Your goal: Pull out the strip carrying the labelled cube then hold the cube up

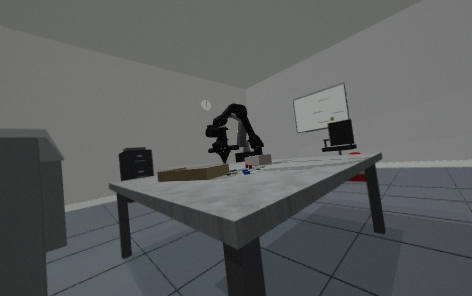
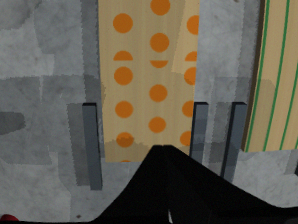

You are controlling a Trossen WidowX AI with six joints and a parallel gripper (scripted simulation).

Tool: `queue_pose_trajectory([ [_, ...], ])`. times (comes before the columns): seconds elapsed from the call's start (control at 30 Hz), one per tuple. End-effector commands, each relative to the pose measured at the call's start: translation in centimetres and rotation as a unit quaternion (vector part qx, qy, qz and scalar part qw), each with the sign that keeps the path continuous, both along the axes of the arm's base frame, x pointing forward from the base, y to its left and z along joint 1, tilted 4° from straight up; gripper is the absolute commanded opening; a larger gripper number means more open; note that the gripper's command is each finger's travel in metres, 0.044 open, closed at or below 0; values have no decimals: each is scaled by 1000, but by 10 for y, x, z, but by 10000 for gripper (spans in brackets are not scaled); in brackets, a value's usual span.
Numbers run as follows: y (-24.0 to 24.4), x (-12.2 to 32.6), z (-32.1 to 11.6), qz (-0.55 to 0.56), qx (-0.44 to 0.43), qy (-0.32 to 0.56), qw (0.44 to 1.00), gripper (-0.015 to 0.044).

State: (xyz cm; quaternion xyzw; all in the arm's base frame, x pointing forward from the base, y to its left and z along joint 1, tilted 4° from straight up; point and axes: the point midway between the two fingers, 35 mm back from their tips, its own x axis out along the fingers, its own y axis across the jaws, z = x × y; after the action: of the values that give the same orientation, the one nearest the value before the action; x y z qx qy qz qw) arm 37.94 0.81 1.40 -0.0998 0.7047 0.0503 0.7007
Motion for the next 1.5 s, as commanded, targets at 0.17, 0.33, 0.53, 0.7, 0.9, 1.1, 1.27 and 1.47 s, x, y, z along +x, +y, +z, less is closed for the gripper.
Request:
queue_pose_trajectory([
  [0.17, 0, -2, -15, 3, 2, 2, 1000, 0],
  [0.33, 0, -2, -24, 3, 2, 2, 1000, 0],
  [0.53, 0, -3, -33, 3, 2, 2, 1000, 0],
  [0.7, -1, -4, -41, 3, 2, 2, 1000, 0],
  [0.9, -1, -4, -44, 3, 2, 2, 1000, 0],
  [1.1, -1, -4, -44, 3, 2, 2, 1000, 0],
  [1.27, -1, -4, -44, 3, 2, 2, 1000, 0],
  [1.47, -1, -4, -44, 3, 2, 2, 1000, 0],
])
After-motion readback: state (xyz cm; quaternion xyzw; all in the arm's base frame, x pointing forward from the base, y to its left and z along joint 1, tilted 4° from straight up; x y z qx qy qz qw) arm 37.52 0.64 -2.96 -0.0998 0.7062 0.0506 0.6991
